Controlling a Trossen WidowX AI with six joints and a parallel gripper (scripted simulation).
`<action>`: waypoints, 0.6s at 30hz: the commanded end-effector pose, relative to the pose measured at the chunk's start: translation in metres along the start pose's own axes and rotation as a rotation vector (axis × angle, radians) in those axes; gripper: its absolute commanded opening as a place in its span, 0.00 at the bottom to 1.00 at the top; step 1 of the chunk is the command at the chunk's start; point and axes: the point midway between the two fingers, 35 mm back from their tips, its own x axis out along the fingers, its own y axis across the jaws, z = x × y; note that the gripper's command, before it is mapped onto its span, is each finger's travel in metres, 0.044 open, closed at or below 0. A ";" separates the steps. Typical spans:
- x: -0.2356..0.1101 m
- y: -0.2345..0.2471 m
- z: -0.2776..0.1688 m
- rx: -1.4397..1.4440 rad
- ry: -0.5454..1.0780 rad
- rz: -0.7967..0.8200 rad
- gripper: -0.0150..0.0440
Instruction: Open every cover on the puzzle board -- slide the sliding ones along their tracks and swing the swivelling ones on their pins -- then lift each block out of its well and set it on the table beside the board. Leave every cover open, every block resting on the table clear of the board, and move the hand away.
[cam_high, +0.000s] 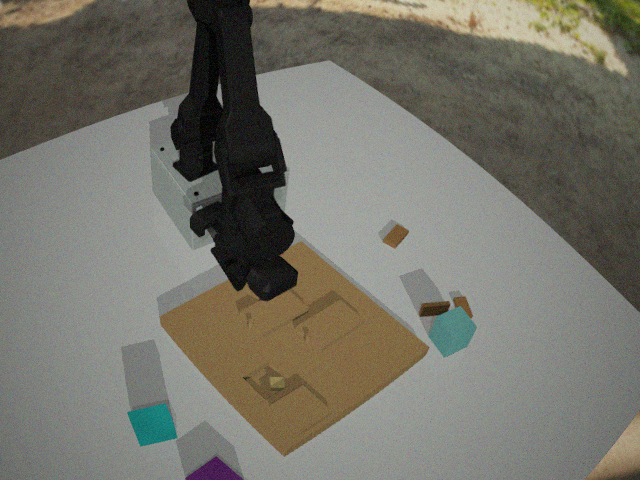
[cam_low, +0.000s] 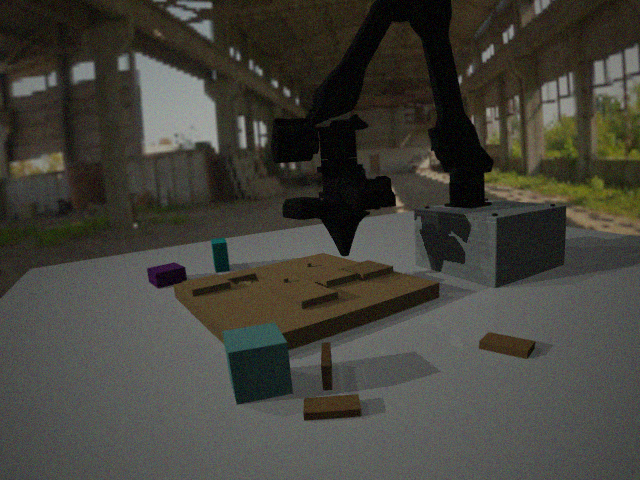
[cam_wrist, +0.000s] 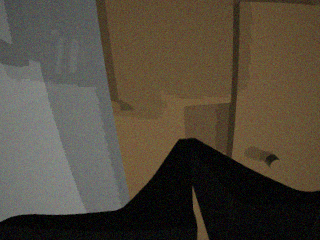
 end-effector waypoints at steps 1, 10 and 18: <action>0.006 0.002 0.001 -0.005 -0.005 0.004 0.25; 0.015 0.003 0.002 -0.005 -0.005 0.004 0.25; 0.020 0.003 0.002 -0.005 -0.005 0.005 0.25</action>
